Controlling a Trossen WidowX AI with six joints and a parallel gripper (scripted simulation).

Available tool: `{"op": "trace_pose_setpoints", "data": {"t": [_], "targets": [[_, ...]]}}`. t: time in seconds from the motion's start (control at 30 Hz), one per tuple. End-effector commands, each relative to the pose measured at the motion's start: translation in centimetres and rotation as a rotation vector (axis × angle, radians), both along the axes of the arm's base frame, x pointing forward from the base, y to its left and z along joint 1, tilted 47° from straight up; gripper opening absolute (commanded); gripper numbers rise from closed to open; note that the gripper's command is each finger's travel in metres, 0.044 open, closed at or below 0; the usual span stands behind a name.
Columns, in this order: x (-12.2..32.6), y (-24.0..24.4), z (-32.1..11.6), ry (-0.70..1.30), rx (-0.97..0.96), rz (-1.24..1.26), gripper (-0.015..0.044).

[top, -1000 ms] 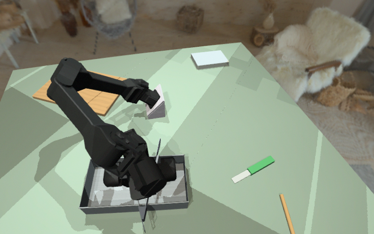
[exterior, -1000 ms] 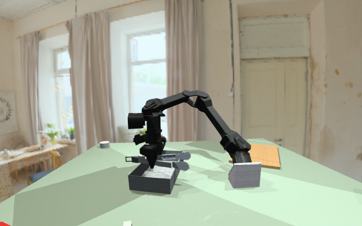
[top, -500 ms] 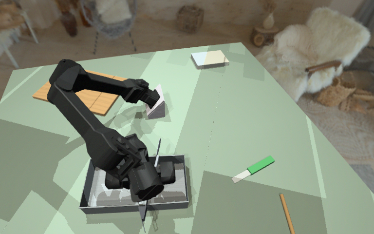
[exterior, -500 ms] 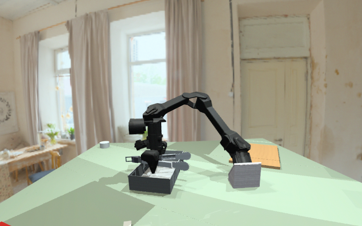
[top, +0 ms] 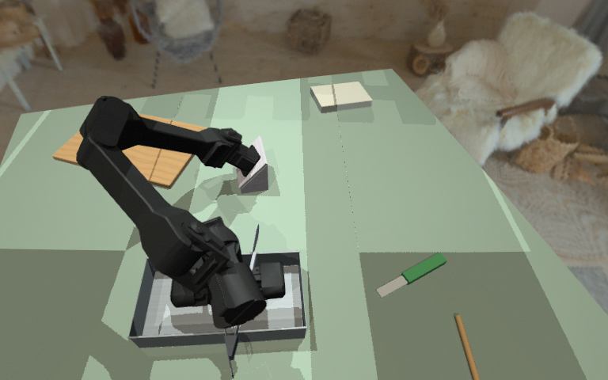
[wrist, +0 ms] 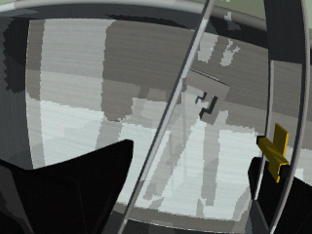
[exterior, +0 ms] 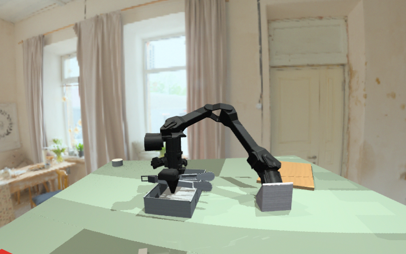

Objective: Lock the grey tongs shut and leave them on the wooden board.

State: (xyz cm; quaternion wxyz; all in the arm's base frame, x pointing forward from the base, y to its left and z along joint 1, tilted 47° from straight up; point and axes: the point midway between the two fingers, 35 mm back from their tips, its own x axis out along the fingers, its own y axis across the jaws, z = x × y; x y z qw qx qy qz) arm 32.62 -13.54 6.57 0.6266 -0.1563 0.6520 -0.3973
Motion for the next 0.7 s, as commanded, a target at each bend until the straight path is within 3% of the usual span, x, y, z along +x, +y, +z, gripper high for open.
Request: {"op": "trace_pose_setpoints", "data": {"t": [0.0,0.67], "targets": [[-0.01,0.0,0.0,0.0,0.001,-0.001,0.0275],[-0.01,0.0,0.0,0.0,0.001,-0.001,0.0141]]}}
